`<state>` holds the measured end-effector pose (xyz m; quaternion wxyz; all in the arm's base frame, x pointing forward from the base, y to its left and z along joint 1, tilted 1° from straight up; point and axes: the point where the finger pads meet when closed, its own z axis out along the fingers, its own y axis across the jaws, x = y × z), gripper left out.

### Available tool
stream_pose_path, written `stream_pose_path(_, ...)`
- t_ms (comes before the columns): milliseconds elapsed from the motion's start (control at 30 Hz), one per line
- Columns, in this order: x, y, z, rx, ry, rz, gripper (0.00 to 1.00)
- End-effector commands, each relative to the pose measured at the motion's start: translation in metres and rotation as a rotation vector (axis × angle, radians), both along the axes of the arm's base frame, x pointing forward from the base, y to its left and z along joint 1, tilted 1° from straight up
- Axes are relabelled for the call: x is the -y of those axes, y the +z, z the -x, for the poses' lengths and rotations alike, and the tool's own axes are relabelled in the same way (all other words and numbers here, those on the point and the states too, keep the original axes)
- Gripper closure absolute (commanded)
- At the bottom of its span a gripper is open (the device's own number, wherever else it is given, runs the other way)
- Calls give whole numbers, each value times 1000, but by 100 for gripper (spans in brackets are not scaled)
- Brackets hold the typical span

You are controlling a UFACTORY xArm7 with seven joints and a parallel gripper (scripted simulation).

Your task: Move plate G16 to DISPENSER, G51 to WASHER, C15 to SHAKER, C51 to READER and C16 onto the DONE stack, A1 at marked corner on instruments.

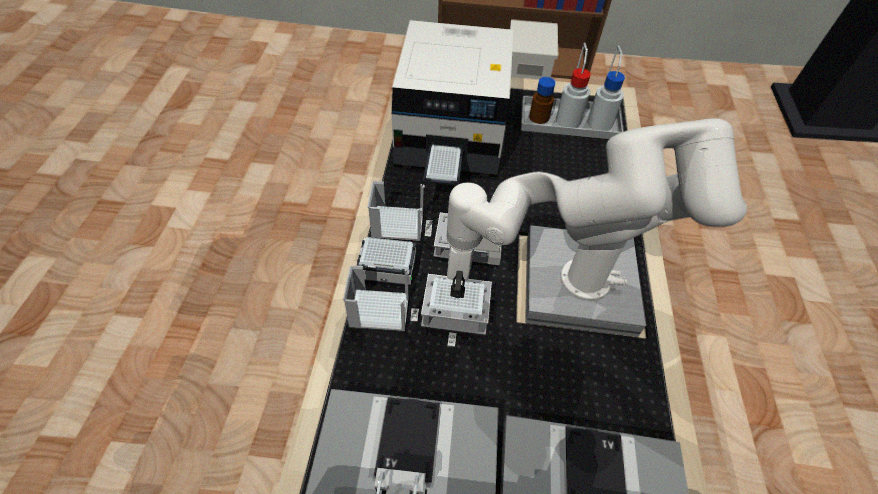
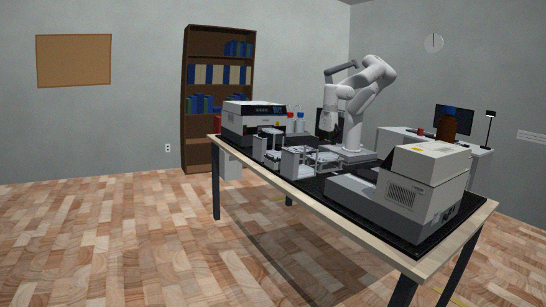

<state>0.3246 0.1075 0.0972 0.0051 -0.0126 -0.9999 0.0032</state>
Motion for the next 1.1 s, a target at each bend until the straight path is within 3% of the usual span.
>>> stream_pose_path(0,0,-6,-2,3,0,-1,0)
stream_pose_path(1067,0,-37,-1,3,0,-1,0)
